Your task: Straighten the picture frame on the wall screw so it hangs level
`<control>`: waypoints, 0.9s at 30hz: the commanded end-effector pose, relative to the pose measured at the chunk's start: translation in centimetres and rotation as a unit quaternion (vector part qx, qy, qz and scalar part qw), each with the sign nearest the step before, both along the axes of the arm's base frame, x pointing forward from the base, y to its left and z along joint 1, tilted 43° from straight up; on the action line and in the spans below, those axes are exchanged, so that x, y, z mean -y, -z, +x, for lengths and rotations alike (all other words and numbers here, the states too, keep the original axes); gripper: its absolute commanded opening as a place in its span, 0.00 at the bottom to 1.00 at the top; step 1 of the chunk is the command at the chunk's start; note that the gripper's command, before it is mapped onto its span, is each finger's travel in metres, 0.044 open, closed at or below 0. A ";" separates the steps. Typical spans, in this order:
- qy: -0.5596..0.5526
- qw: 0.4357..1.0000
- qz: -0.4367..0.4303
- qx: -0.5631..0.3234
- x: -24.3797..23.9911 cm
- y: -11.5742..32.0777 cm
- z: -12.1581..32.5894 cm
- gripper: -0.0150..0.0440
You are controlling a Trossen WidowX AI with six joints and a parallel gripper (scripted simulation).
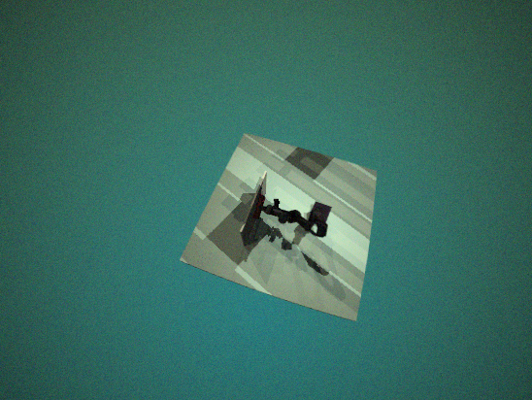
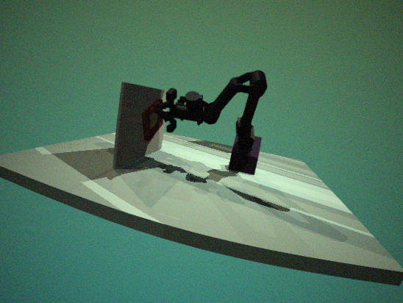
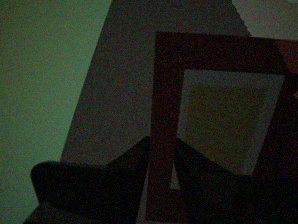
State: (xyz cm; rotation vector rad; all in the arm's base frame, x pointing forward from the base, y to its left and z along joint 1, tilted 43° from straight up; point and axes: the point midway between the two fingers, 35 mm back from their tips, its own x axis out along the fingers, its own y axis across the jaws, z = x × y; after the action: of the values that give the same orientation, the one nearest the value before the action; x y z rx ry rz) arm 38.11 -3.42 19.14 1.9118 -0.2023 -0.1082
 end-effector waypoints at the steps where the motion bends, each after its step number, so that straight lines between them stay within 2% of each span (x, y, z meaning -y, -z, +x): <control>1: 0.005 1.000 0.002 0.004 0.1 -0.1 0.0 0.25; 27: 0.000 1.000 0.021 0.005 -0.1 0.3 0.0 0.25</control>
State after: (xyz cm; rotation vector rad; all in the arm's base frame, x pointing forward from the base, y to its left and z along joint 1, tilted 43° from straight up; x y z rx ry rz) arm 38.14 -3.34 18.89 1.9296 -0.2060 -0.1062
